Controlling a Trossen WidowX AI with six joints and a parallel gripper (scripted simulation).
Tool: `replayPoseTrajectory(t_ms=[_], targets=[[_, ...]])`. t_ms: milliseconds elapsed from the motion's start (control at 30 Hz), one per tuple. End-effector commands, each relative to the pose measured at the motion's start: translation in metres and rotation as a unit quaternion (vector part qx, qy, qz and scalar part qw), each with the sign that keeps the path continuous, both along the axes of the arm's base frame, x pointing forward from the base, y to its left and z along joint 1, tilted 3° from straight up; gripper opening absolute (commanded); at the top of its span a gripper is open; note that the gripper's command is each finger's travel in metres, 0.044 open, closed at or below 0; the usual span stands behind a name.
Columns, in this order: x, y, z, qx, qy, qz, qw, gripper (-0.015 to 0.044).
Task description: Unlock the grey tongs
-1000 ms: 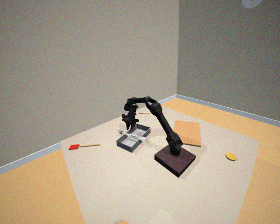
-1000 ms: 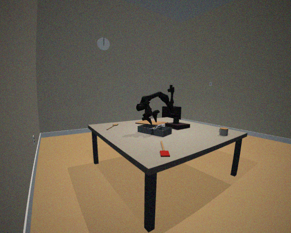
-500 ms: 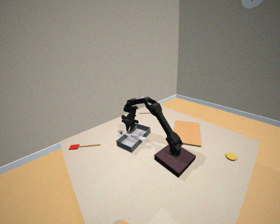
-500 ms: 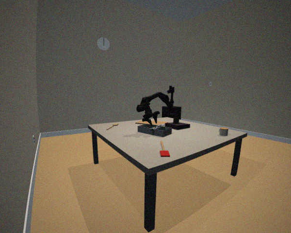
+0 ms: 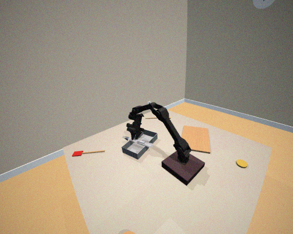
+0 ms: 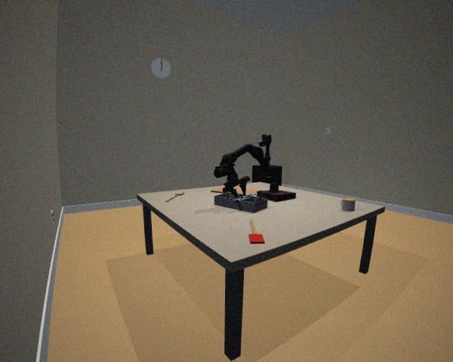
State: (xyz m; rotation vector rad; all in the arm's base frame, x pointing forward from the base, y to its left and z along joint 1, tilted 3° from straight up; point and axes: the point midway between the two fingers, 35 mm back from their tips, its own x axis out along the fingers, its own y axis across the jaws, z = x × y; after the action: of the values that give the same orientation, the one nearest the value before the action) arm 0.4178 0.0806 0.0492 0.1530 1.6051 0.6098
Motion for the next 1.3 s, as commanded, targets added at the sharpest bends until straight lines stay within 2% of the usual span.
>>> replayPoseTrajectory(t_ms=[0, 800, 1033, 1267], targets=[[-0.002, 0.004, -0.007, 0.002, 0.004, -0.001, 1.0, 0.026], [-0.011, 0.02, -0.039, 0.003, 0.004, -0.001, 1.0, 0.026], [-0.008, 0.018, -0.035, 0.001, 0.001, 0.0, 1.0, 0.0076], [-0.008, 0.018, -0.035, 0.001, 0.001, 0.0, 1.0, 0.003]])
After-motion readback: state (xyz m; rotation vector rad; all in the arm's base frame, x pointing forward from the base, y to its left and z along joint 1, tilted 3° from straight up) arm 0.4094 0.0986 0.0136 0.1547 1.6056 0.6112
